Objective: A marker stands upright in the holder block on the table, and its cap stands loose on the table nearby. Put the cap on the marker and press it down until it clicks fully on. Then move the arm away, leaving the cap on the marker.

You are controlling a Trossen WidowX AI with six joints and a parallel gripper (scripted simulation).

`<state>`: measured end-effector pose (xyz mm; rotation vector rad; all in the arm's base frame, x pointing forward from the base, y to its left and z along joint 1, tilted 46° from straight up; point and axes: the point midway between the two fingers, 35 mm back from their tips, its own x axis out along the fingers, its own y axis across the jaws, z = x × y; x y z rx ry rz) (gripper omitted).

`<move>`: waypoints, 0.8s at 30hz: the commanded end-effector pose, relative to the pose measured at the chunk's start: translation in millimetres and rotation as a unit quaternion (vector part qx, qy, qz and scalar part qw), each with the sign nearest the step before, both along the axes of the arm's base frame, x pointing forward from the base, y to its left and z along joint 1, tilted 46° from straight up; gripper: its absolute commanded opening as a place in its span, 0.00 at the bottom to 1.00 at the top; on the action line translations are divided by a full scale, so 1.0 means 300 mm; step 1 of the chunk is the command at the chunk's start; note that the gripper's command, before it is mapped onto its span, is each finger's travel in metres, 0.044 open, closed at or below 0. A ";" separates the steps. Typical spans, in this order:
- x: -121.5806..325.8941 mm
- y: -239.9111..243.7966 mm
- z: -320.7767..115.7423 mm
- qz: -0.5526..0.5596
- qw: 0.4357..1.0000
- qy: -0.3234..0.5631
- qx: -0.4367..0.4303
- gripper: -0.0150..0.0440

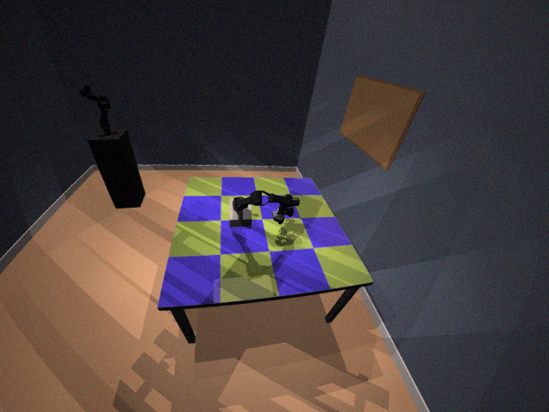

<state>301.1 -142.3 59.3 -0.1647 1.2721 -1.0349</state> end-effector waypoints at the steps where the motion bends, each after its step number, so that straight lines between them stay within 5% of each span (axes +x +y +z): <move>1: 0.018 0.036 -0.017 0.002 1.000 0.001 0.003 0.25; 24: 0.101 0.322 -0.154 0.003 1.000 0.001 0.009 0.25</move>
